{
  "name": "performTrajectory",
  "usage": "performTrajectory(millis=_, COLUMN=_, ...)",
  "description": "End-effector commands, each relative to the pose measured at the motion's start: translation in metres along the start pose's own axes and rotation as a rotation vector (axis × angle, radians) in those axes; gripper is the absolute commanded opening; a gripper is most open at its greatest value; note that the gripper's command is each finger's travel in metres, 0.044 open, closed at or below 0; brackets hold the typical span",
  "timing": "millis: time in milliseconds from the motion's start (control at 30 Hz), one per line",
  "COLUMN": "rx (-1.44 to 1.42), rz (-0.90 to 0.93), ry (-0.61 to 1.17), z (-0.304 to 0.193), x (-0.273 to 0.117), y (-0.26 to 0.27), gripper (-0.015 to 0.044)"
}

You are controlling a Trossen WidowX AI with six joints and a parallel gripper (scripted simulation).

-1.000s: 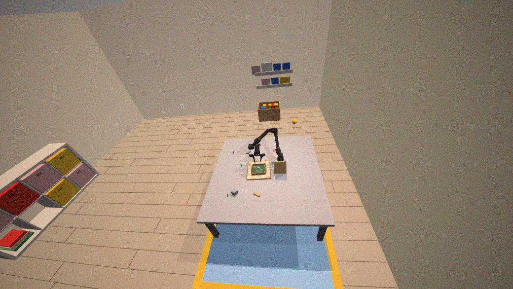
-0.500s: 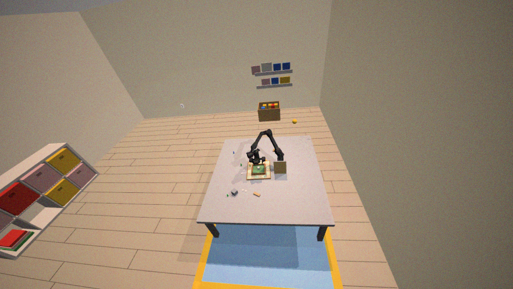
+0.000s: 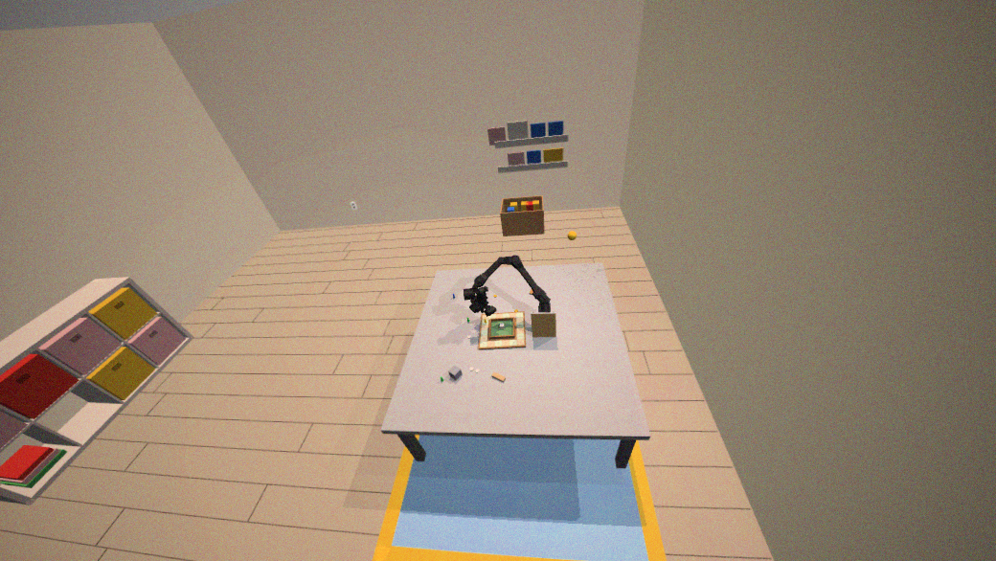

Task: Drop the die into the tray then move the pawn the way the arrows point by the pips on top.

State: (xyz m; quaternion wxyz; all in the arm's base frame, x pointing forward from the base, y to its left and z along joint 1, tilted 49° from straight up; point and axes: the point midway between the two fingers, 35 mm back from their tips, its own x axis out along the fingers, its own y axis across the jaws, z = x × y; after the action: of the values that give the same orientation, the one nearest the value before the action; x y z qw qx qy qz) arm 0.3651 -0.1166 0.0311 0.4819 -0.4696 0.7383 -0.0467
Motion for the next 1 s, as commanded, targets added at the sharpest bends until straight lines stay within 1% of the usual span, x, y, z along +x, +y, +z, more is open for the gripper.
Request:
performTrajectory(millis=0, rx=0.061, rz=-0.002, ry=0.016, z=0.002, x=0.006, y=-0.007, gripper=0.0200)
performTrajectory(millis=133, rx=0.061, rz=-0.002, ry=0.016, z=0.003, x=0.007, y=-0.007, gripper=0.0200)
performTrajectory(millis=233, rx=0.061, rz=-0.002, ry=0.016, z=0.002, x=0.020, y=-0.007, gripper=0.0200)
performTrajectory(millis=433, rx=0.061, rz=-0.002, ry=0.016, z=0.002, x=0.023, y=-0.007, gripper=0.0200)
performTrajectory(millis=967, rx=0.061, rz=-0.002, ry=0.016, z=0.002, x=0.049, y=-0.007, gripper=0.0200)
